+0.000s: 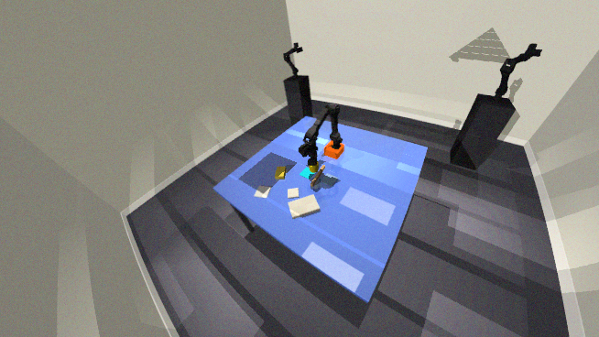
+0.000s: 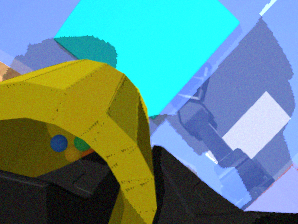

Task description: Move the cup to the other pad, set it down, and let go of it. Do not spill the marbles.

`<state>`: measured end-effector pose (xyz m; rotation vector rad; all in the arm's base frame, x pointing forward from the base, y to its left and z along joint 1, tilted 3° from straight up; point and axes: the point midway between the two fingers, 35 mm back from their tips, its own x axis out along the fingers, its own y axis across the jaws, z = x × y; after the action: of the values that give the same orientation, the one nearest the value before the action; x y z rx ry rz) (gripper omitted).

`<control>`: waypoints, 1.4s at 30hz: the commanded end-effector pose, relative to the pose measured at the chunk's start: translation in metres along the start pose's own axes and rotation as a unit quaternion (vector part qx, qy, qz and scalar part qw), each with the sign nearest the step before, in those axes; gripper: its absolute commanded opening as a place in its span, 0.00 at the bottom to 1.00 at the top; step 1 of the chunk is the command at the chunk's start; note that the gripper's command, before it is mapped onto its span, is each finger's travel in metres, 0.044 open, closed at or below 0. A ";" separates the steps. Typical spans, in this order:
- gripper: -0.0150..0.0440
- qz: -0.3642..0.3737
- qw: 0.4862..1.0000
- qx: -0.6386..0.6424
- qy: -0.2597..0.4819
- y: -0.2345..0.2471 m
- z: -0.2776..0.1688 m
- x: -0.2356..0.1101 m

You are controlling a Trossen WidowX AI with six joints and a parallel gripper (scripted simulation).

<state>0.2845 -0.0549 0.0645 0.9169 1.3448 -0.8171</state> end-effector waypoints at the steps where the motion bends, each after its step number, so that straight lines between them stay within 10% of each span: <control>1: 0.25 0.001 1.000 -0.002 0.002 -0.002 0.006 0.000; 42: 0.25 0.000 1.000 -0.002 0.000 -0.022 0.054 0.028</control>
<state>0.2893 -0.1134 0.0408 0.9132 1.3411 -0.8214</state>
